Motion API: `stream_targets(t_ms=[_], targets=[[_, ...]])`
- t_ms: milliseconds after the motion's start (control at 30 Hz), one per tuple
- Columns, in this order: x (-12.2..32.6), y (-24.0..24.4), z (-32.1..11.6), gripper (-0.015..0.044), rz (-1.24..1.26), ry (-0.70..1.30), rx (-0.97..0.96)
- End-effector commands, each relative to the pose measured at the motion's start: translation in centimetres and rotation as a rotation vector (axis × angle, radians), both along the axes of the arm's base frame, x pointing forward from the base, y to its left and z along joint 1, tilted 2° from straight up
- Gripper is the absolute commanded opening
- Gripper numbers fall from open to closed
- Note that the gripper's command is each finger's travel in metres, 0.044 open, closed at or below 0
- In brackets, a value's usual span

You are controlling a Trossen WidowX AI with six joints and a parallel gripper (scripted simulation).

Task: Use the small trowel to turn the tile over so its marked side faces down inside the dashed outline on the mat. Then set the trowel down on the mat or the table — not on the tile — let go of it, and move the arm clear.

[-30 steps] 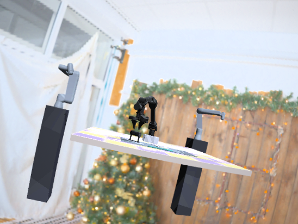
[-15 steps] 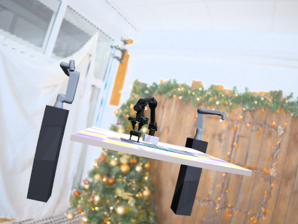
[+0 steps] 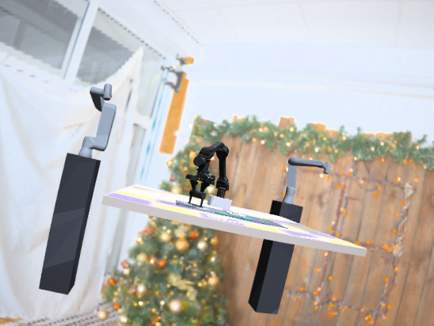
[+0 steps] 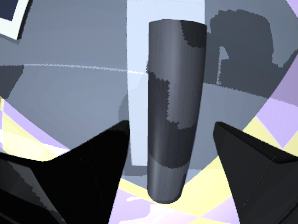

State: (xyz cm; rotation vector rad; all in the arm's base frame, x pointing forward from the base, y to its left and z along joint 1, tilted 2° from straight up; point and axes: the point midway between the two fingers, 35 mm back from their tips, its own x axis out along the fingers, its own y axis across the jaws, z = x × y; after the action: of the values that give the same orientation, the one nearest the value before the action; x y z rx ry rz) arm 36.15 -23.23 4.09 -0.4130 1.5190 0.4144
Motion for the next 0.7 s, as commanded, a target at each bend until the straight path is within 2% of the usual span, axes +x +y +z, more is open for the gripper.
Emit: stream_targets(t_ms=[0, 100, 267, 667], targets=[[-0.03, 0.08, -0.77, 0.027, -0.004, 0.0, 0.003], [-0.04, 0.09, -1.0, 0.027, -0.004, 0.0, 0.003], [-0.04, 0.09, -1.0, 0.0139, -0.004, 0.0, 0.003], [-0.04, 0.09, -1.0, 0.013, -0.004, 0.0, 0.003]])
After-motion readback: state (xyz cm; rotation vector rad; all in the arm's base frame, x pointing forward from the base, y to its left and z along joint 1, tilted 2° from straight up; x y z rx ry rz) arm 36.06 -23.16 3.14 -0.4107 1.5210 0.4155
